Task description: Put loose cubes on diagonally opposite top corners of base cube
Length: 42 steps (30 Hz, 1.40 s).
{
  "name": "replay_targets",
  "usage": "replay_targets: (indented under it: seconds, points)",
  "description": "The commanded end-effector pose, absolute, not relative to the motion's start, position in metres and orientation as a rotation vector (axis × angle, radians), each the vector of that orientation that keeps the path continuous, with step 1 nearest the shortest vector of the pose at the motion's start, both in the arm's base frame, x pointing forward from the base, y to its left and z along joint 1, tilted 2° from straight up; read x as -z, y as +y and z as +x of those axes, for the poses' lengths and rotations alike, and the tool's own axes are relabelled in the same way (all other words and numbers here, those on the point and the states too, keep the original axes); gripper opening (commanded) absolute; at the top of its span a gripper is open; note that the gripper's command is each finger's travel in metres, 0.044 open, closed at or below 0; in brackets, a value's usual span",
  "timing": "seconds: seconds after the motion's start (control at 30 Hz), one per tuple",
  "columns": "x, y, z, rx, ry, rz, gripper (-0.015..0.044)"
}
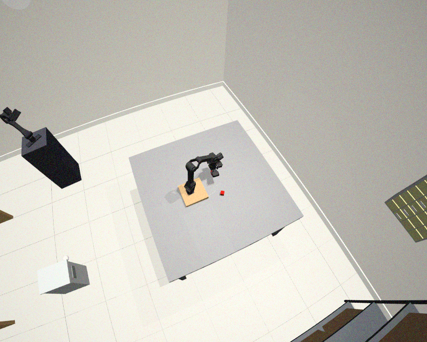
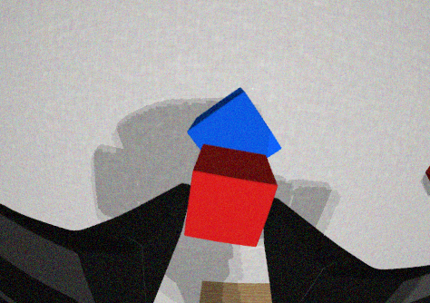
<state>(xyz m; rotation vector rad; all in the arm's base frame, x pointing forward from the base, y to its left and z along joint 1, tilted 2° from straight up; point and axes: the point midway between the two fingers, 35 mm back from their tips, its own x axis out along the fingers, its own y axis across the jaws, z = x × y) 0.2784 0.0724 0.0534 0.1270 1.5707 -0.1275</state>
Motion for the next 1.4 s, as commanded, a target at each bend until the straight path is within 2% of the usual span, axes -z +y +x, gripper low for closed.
replay_targets:
  seconds: [0.0,1.37]
  points:
    - [-0.053,0.073,0.278,0.123,1.572,0.126,0.0205]
    - [-0.084,0.072,0.279,0.128,1.571,0.127,0.0205]
